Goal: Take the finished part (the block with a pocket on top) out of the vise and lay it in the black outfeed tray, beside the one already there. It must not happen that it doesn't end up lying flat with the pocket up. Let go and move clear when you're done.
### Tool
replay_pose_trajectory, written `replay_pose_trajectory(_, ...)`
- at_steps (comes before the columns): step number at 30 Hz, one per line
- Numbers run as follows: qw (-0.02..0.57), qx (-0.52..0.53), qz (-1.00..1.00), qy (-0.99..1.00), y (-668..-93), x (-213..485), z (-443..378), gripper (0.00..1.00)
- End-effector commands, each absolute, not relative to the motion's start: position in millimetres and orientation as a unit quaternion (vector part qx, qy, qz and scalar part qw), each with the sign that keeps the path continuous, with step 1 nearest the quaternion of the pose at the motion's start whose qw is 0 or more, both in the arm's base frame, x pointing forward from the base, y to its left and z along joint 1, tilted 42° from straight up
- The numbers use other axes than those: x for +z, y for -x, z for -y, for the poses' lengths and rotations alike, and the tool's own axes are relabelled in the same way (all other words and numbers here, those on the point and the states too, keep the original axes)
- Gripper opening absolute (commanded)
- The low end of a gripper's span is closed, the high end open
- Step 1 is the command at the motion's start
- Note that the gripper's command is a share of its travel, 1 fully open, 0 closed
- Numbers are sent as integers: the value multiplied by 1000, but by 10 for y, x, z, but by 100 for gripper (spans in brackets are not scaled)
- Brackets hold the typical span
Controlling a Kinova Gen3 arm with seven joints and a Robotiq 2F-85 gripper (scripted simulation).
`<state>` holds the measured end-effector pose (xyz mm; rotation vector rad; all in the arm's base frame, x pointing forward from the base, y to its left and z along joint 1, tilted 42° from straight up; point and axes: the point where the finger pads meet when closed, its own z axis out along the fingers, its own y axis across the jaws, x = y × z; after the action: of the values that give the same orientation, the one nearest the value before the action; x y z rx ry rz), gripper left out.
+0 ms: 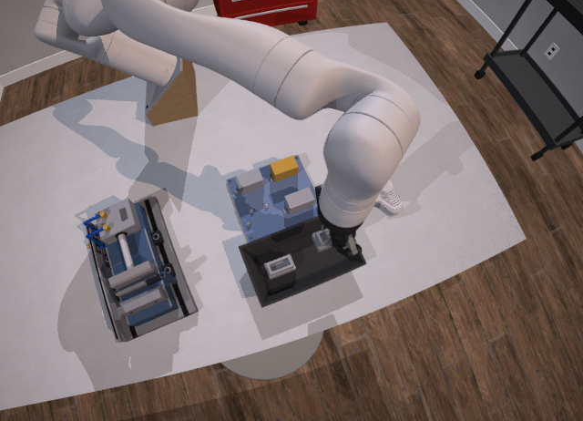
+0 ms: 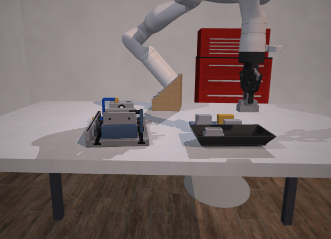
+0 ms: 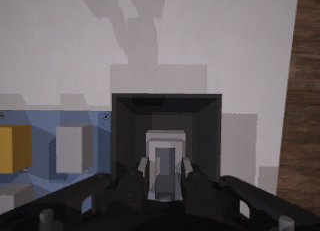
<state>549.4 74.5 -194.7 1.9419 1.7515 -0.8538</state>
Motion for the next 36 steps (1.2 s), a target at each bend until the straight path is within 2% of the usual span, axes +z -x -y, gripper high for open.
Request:
replay_pose_trajectory(1, 194, -305, -624, -692, -5482, -1977, -716, 0)
replay_pose_trajectory(36, 194, -305, -624, -692, -5386, -2411, -342, 0)
